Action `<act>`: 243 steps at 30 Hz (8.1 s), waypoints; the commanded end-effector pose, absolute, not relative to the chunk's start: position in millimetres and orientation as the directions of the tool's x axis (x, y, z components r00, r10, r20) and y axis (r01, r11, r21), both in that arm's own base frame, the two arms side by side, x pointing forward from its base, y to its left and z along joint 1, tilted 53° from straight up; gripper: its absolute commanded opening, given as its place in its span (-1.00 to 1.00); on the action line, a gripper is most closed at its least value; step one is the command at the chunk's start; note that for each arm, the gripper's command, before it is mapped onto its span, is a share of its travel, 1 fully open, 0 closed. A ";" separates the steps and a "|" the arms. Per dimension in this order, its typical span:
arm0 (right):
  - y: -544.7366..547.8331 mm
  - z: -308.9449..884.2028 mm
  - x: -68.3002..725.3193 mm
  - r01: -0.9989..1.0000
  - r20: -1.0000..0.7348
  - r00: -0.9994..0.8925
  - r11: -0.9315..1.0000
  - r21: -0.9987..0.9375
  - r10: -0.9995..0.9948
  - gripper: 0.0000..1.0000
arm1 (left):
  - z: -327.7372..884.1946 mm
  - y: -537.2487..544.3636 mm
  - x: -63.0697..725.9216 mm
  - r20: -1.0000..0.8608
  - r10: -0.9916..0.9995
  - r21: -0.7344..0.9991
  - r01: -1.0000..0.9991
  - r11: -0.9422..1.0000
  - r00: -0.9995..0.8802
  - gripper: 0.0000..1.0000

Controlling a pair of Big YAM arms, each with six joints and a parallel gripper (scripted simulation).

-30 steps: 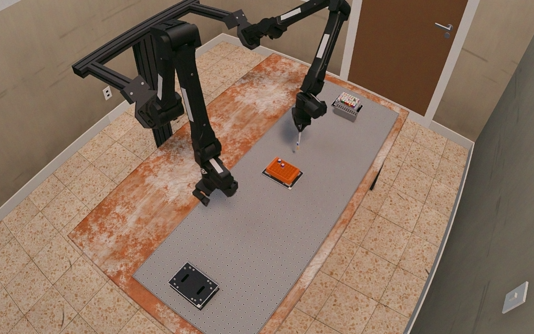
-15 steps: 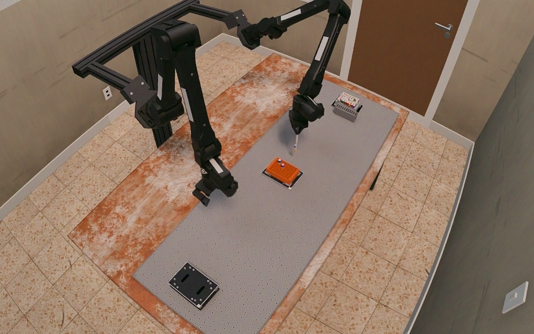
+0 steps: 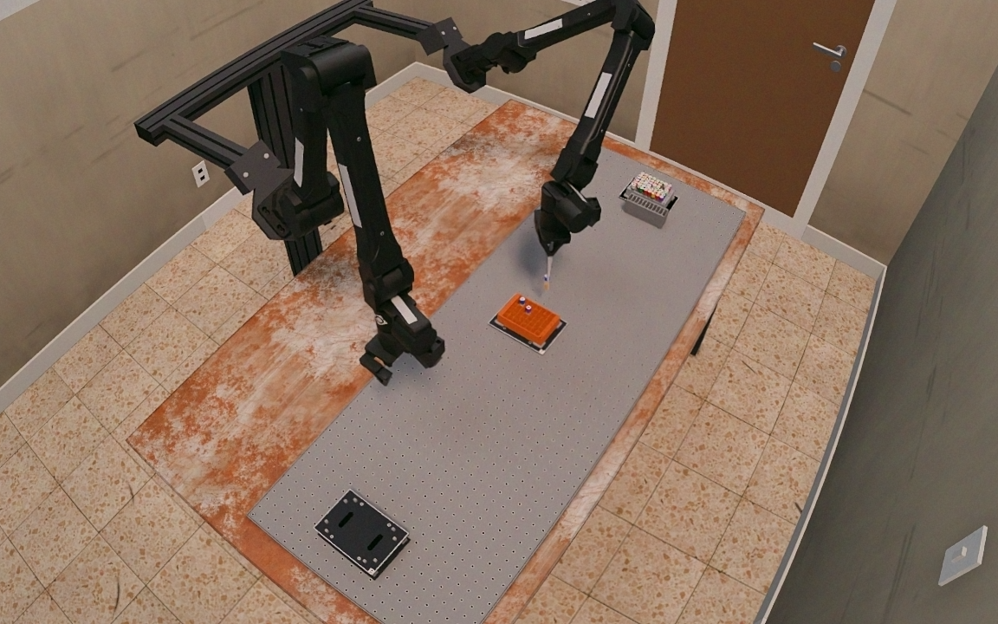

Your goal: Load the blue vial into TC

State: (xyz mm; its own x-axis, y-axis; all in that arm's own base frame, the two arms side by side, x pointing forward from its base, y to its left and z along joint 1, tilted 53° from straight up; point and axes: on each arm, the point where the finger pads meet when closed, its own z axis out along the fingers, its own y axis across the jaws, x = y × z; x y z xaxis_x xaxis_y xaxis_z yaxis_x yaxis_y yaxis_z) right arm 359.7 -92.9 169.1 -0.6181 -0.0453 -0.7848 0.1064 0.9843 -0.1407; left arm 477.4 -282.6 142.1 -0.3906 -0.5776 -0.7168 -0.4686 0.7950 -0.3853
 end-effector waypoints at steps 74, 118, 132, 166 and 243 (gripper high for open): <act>-95.1 175.4 361.7 0.108 -0.791 -0.610 0.983 -0.151 -0.055 1.00 | 115.1 -415.1 476.8 -0.703 -0.601 -0.418 -0.463 0.782 -0.380 -0.82; -95.1 175.4 361.7 0.108 -0.791 -0.610 0.983 -0.151 -0.055 1.00 | 139.0 -398.8 484.4 -0.707 -0.617 -0.434 -0.478 0.764 -0.344 -0.82; -95.1 175.4 361.7 0.108 -0.791 -0.610 0.983 -0.151 -0.055 1.00 | 139.1 -399.3 483.8 -0.708 -0.617 -0.434 -0.477 0.764 -0.345 -0.82; -95.1 175.4 361.7 0.108 -0.791 -0.610 0.983 -0.151 -0.055 1.00 | 110.0 -394.5 492.5 -0.718 -0.593 -0.399 -0.481 0.780 -0.366 -0.82; -95.1 175.4 361.7 0.108 -0.791 -0.610 0.983 -0.151 -0.055 1.00 | 97.9 -393.2 504.8 -0.717 -0.596 -0.408 -0.475 0.779 -0.362 -0.82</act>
